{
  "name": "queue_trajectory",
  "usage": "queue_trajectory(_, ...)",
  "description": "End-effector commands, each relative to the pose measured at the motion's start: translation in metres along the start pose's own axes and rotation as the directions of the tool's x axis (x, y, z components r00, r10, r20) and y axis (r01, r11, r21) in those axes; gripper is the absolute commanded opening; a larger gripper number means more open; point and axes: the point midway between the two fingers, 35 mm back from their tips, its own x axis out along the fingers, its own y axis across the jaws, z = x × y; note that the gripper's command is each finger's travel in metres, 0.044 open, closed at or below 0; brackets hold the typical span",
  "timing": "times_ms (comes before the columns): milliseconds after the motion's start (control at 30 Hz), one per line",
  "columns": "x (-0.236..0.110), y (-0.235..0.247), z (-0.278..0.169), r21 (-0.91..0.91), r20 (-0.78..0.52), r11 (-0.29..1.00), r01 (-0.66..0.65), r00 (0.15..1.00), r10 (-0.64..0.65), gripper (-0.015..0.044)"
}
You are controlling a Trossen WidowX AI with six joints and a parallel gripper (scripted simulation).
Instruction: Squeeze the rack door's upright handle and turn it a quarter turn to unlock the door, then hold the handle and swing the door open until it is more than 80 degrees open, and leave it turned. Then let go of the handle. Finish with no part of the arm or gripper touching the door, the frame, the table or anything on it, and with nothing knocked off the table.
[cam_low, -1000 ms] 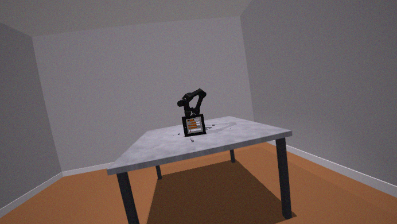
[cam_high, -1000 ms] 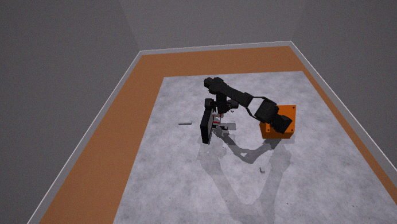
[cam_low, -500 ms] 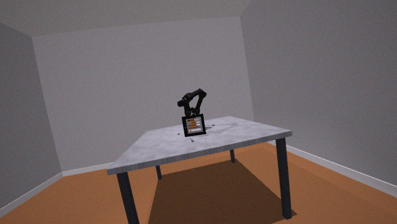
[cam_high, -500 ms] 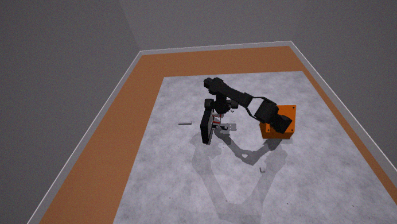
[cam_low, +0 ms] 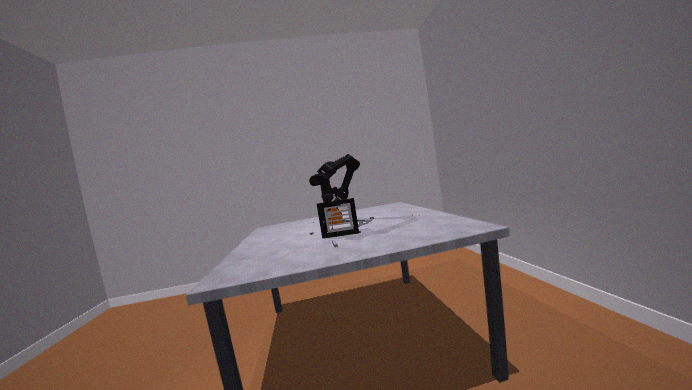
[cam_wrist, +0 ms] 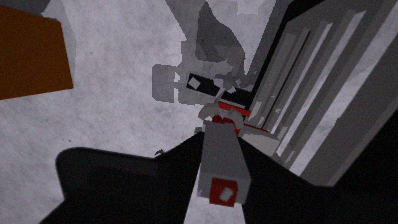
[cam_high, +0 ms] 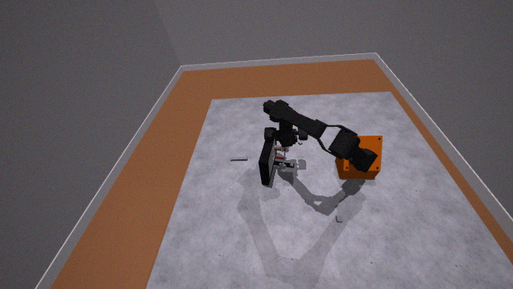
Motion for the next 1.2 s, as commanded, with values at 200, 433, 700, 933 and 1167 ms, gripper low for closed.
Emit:
queue_trajectory(200, 0.0, 0.0, 0.0, 0.0, 0.003, 1.0, 0.0, 1.0, 0.0, 0.0011)
queue_trajectory(433, 0.0, 0.003, 0.002, 0.093, 0.003, 0.996, 0.0, 1.0, 0.0, 0.0011)
queue_trajectory(700, 0.0, 0.009, 0.006, 0.264, 0.003, 0.965, -0.001, 1.0, 0.001, 0.0011)
queue_trajectory(933, 0.0, 0.015, 0.012, 0.405, 0.003, 0.914, -0.002, 1.0, 0.001, 0.0011)
queue_trajectory(1167, 0.0, 0.025, 0.02, 0.536, 0.004, 0.844, -0.003, 1.0, 0.001, 0.0011)
